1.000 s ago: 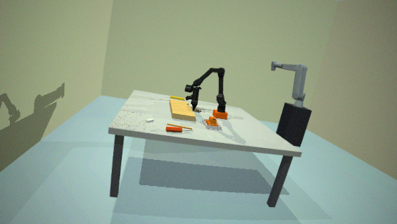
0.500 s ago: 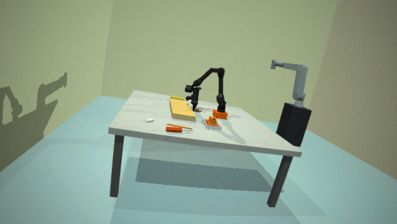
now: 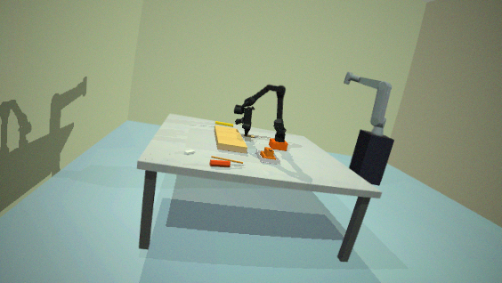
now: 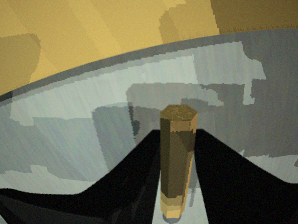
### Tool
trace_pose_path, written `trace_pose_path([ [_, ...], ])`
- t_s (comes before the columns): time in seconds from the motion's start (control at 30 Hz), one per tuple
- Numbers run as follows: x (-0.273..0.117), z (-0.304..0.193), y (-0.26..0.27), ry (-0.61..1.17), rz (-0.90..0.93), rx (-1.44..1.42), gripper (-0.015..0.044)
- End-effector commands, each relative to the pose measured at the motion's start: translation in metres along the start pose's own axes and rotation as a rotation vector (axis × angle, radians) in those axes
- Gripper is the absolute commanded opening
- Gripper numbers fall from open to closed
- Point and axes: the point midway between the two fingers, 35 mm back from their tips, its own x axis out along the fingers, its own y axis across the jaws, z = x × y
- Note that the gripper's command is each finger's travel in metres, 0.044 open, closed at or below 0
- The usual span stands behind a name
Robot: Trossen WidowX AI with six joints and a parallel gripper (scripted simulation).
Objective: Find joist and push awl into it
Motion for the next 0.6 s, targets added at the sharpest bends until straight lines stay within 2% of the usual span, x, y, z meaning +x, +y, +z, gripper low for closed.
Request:
trace_pose_path([
  [0.0, -0.029, 0.006, -0.002, -0.031, -0.009, -0.002, 0.0],
  [0.33, -0.095, -0.007, 0.0, -0.031, -0.009, -0.002, 0.0],
  [0.57, -0.089, 0.001, 0.002, -0.067, 0.016, 0.006, 0.0],
])
